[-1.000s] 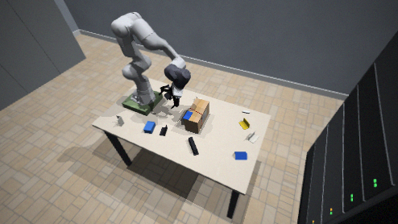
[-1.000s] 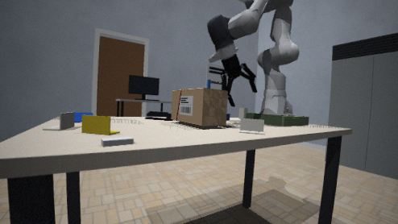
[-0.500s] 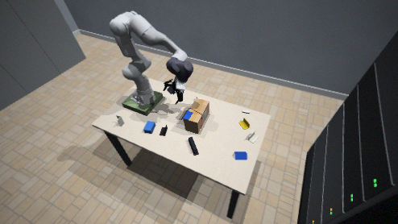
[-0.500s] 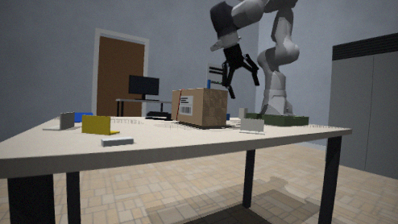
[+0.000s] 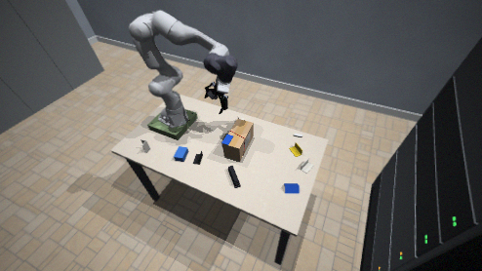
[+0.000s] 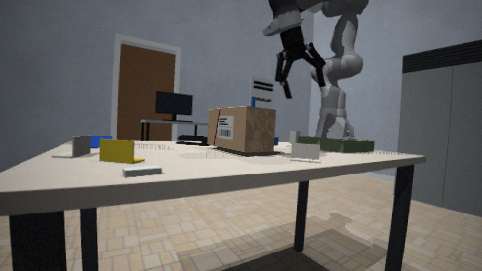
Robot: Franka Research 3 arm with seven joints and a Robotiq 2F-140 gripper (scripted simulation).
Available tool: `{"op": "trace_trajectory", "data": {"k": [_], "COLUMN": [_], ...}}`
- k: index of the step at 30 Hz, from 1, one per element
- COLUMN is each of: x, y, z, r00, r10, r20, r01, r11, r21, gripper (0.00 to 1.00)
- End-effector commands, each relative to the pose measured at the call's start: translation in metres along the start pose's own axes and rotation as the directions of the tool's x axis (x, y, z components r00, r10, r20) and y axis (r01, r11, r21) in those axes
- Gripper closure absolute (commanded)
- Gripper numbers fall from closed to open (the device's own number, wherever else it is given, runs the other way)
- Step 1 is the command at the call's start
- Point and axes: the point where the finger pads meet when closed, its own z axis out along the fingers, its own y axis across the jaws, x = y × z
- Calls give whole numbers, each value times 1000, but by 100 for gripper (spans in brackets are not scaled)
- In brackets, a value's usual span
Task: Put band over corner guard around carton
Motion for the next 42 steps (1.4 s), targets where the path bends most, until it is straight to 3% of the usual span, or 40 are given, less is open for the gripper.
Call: {"op": "trace_trajectory", "data": {"k": [1,7,14,16,27,31,33,42], "x": [-3,-1,4,4,16,21,21,32], "y": [3,-26,-60,-60,-109,-125,-125,-153], "z": [-5,-13,-24,-24,-43,-50,-50,-64], "r00": [992,958,883,883,709,639,639,493], "r10": [125,281,454,454,666,719,719,798], "r20": [10,51,116,116,233,273,273,347], "r01": [-125,-283,-464,-464,-699,-763,-763,-863], "r11": [992,958,882,882,708,639,639,500], "r21": [-8,41,83,83,105,100,100,76], "gripper": [0,0,0,0,0,0,0,0]}}
